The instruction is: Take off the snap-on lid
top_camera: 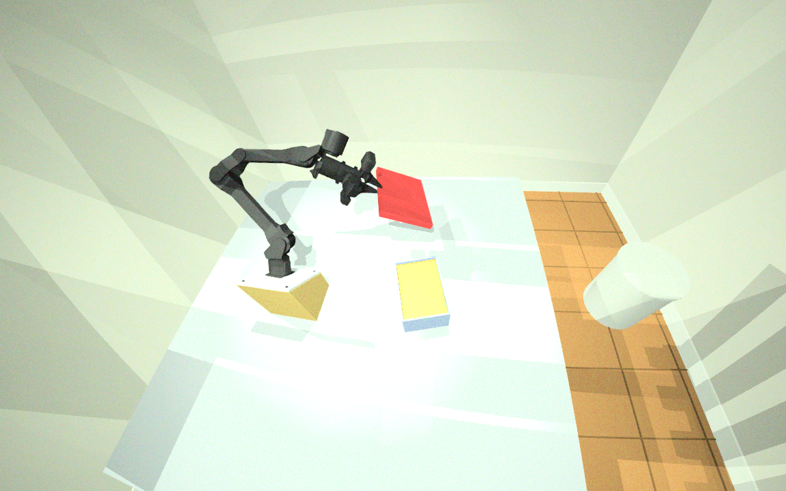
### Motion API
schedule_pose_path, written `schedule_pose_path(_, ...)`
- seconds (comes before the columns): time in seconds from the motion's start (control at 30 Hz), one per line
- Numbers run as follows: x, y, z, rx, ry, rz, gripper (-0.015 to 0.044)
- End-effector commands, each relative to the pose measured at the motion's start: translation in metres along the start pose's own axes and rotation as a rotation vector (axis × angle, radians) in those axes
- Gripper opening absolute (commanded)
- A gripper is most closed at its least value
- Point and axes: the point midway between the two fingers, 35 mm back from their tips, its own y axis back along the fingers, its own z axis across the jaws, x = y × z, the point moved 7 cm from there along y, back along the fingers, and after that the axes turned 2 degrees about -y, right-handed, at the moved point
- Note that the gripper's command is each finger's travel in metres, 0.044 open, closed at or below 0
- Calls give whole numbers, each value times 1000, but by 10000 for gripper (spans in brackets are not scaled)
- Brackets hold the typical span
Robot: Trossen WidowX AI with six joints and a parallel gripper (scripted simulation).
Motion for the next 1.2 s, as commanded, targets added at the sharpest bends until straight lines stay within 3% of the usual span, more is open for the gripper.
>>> schedule_pose_path(0.0,3,2,3,-18,-3,-4,0)
schedule_pose_path(1.17,-2,-18,-23,-18,-5,-3,0)
